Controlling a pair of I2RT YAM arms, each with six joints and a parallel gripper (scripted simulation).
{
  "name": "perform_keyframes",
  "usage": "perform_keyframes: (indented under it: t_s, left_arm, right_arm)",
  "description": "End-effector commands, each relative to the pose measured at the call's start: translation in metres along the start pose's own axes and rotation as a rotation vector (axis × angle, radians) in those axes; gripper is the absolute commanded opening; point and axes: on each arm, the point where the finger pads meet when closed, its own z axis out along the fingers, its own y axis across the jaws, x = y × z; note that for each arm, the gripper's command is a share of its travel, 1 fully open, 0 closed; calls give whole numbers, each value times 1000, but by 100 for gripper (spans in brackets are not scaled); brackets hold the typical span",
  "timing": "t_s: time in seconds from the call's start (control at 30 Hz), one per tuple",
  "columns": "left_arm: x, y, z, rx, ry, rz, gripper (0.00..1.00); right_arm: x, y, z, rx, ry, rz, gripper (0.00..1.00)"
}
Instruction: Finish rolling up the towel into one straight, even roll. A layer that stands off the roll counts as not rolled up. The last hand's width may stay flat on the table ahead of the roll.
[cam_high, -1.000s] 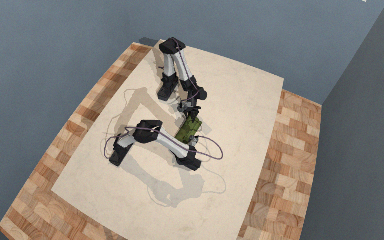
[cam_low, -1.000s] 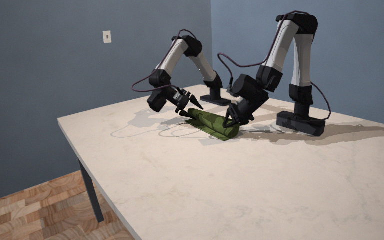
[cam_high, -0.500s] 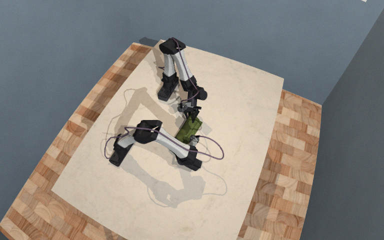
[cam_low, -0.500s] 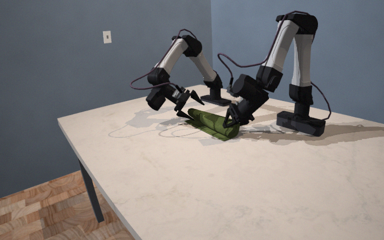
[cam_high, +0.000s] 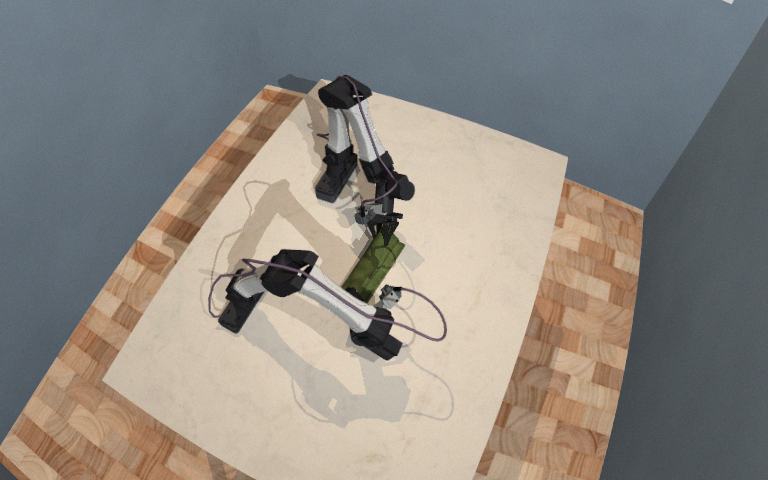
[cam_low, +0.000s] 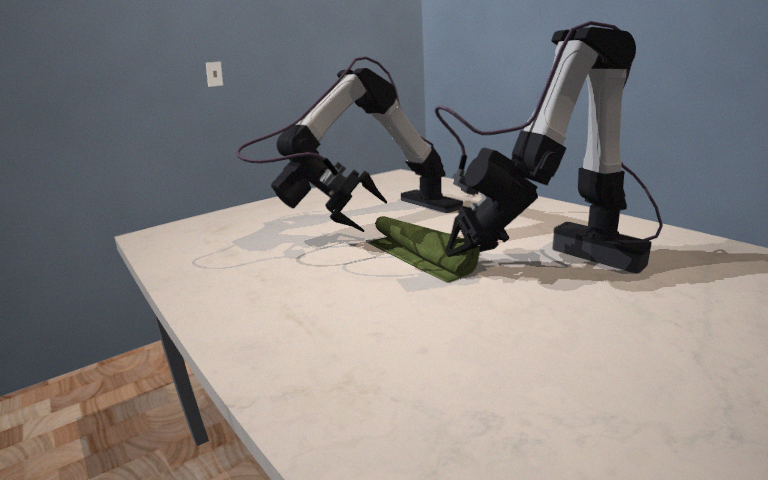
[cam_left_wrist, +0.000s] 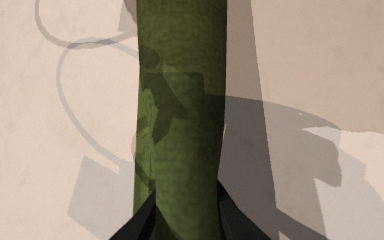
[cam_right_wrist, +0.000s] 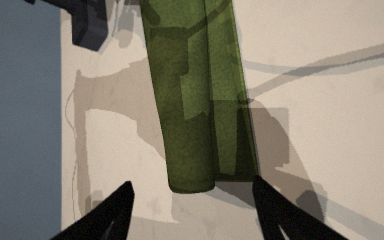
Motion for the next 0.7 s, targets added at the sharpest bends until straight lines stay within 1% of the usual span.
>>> perform_keyframes:
  t_s: [0.0, 0.13, 0.27, 0.43, 0.63, 0.67]
  left_arm:
    - [-4, 12, 1, -23, -5, 5, 34]
    - [-5, 12, 1, -13, -4, -4, 34]
    - [-5, 12, 0, 26, -2, -34, 34]
    - [-5, 12, 0, 102, 4, -96, 34]
    - [-6, 13, -2, 225, 13, -193, 34]
    - [-6, 13, -2, 225, 13, -193, 34]
  right_arm:
    - [-10, 10, -13, -79, 53, -31, 85]
    - [-10, 10, -13, -79, 53, -31, 85]
    - [-10, 10, -13, -79, 53, -31, 85]
    - [-10, 10, -13, -79, 53, -31, 85]
    - [-10, 10, -13, -79, 53, -31, 85]
    - [-10, 10, -13, -79, 53, -31, 85]
